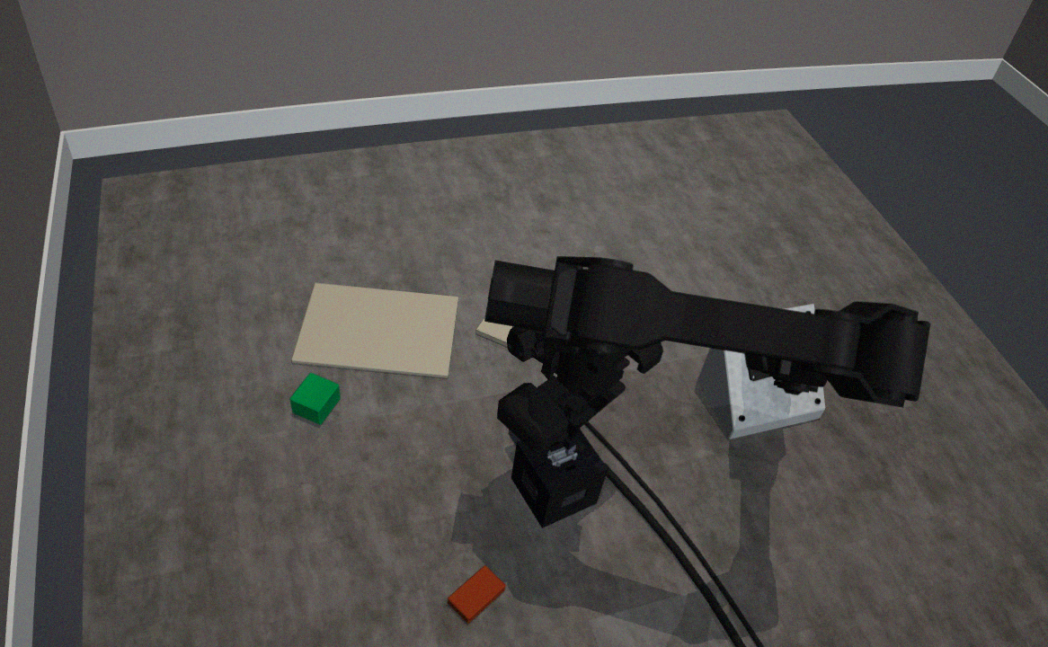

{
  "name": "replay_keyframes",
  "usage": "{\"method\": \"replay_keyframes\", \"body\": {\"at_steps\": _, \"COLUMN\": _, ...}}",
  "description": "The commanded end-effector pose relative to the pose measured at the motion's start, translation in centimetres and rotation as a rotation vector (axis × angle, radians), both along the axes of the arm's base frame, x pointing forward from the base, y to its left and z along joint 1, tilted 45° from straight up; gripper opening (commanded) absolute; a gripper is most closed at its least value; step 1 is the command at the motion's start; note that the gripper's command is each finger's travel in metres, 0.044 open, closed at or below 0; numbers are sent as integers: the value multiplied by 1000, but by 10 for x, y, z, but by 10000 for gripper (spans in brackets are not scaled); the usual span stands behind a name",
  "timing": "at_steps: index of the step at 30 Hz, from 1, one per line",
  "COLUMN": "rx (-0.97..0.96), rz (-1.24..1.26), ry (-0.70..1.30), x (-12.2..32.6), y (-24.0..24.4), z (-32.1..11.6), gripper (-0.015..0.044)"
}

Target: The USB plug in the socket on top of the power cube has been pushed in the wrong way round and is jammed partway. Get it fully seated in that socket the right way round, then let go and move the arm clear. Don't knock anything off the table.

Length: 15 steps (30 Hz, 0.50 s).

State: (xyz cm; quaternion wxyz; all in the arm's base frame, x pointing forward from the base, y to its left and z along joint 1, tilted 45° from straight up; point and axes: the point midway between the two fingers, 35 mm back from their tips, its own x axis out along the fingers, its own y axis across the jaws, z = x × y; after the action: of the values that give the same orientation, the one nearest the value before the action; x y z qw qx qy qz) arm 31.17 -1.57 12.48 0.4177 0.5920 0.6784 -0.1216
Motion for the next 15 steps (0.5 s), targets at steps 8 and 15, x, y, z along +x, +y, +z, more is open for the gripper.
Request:
{"method": "replay_keyframes", "body": {"at_steps": 8, "rx": 7, "rz": -119, "ry": 117, "x": 0, "y": 0, "z": 0, "gripper": 0}}
{"method": "replay_keyframes", "body": {"at_steps": 15, "rx": 7, "rz": -119, "ry": 117, "x": 0, "y": 0, "z": 0, "gripper": 0}}
